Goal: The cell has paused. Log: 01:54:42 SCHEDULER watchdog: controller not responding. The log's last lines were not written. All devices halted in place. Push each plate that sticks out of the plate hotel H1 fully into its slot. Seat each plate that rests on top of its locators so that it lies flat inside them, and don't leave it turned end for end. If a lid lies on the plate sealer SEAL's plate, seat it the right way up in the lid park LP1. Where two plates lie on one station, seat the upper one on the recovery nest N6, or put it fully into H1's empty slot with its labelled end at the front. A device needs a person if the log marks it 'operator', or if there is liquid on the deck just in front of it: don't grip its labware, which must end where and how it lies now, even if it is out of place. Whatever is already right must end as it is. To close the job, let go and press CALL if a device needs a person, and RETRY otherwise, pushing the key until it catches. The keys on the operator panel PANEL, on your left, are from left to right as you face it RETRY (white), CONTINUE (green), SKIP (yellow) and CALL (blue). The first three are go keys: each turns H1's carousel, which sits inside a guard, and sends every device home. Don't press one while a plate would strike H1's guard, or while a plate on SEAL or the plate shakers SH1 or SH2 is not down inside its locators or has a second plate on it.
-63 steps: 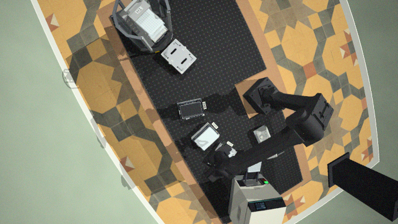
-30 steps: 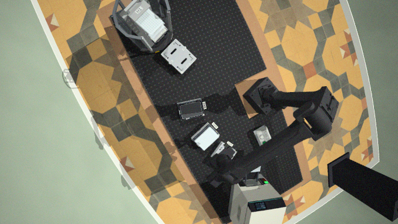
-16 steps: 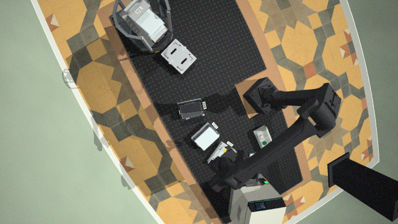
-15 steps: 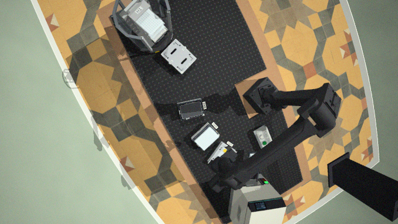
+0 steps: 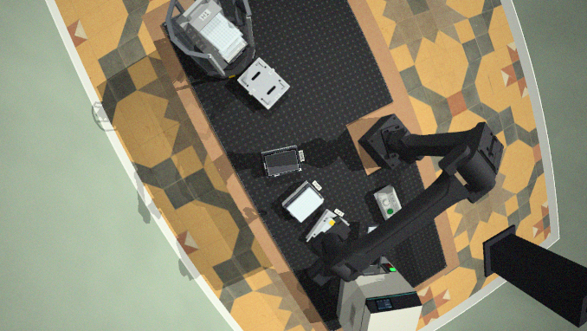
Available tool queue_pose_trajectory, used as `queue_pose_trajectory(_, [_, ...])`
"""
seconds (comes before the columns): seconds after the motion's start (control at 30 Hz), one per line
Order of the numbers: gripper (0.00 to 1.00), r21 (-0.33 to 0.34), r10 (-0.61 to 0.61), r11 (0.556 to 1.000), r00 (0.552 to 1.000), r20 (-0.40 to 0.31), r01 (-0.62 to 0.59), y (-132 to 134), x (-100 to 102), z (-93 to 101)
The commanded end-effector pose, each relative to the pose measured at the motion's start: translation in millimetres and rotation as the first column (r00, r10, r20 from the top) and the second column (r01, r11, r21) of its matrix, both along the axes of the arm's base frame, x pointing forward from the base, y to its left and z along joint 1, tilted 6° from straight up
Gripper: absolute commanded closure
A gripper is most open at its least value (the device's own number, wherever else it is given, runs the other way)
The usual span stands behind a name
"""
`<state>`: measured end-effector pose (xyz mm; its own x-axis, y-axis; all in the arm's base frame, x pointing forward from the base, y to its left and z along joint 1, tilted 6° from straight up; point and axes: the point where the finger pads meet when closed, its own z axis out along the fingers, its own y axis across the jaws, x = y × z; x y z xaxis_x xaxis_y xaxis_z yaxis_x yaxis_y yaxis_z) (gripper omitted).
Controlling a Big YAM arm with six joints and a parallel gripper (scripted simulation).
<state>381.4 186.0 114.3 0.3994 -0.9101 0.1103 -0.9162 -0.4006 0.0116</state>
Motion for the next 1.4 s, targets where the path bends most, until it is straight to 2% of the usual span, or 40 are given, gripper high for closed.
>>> queue_pose_trajectory(0.0, [0.00,0.037,-0.001,0.999,0.998,0.065,-0.002,15.7,19.8,31.0])
queue_pose_trajectory(0.77, [0.00,0.037,-0.001,0.999,0.998,0.065,-0.002,15.7,19.8,31.0])
queue_pose_trajectory(1.0, [0.00,0.075,-0.231,0.972,0.969,0.092,0.225,37.5,5.9,33.3])
queue_pose_trajectory(1.07, [0.00,0.075,-0.231,0.972,0.969,0.092,0.225,37.5,5.9,33.3])
queue_pose_trajectory(1.27, [0.00,0.050,-0.417,0.909,0.907,0.062,0.414,43.1,-22.4,6.9])
queue_pose_trajectory(1.37, [0.00,0.055,-0.505,0.863,0.861,0.064,0.502,50.5,-29.1,2.7])
